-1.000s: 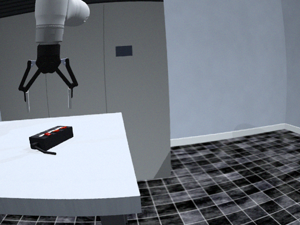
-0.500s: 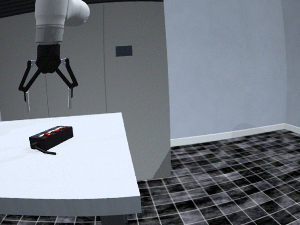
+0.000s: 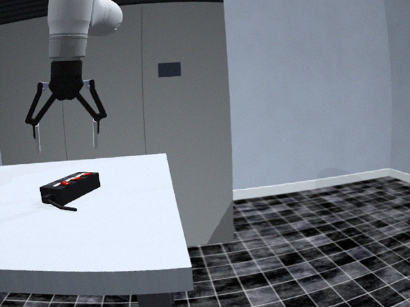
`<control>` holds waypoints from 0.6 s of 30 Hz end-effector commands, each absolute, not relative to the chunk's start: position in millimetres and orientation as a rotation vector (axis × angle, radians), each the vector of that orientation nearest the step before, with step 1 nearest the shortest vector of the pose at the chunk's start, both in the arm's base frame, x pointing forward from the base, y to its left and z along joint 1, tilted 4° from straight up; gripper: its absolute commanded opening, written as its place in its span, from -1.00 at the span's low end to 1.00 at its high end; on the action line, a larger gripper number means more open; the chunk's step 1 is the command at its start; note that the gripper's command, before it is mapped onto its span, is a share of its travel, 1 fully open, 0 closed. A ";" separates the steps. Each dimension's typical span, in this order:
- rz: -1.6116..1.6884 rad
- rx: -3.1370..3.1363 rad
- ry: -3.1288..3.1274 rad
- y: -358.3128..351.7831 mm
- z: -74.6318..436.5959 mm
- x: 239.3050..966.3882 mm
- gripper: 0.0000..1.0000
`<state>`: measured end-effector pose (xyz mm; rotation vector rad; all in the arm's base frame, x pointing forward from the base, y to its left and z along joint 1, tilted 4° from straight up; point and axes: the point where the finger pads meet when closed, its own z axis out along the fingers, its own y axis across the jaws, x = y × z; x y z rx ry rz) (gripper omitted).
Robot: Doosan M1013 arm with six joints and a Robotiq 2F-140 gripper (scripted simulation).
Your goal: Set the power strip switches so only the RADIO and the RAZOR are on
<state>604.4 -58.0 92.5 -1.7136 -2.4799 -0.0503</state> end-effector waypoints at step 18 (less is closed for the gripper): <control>0.045 -2.220 -2.299 -49.3 140.4 614.0 1.00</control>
